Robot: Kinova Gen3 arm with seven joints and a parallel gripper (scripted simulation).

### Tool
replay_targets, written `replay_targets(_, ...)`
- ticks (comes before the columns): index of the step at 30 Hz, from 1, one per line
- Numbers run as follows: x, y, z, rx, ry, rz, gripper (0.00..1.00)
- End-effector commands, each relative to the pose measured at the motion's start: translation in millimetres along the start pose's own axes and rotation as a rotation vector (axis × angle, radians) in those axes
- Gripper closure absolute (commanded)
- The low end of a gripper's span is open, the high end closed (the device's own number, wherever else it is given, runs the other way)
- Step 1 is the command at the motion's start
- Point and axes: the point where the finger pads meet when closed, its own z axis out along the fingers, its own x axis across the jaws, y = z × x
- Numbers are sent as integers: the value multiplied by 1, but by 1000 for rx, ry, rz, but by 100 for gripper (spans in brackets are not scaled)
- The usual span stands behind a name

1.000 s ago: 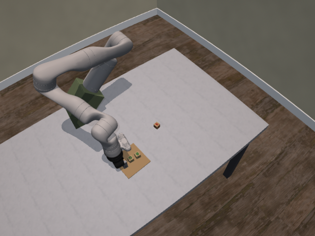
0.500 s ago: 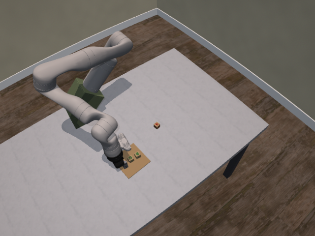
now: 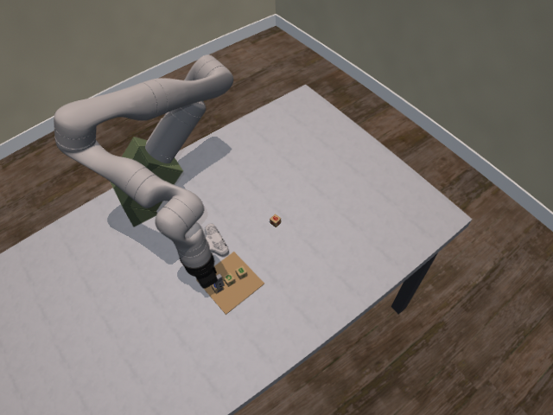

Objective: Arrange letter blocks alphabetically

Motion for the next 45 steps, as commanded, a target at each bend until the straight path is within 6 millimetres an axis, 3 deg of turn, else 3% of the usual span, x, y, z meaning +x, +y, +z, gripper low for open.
replay_targets(1, 4, 6, -20, -15, 14, 4, 21)
replay_targets(4, 3, 6, -34, -15, 14, 4, 21)
replay_targets(15, 3, 5, -49, -15, 14, 4, 21)
replay_targets(16, 3, 5, -49, -15, 14, 4, 0)
replay_targets(40, 3, 5, -50, -15, 14, 4, 0)
replay_targets(45, 3, 5, -59, -15, 14, 4, 0)
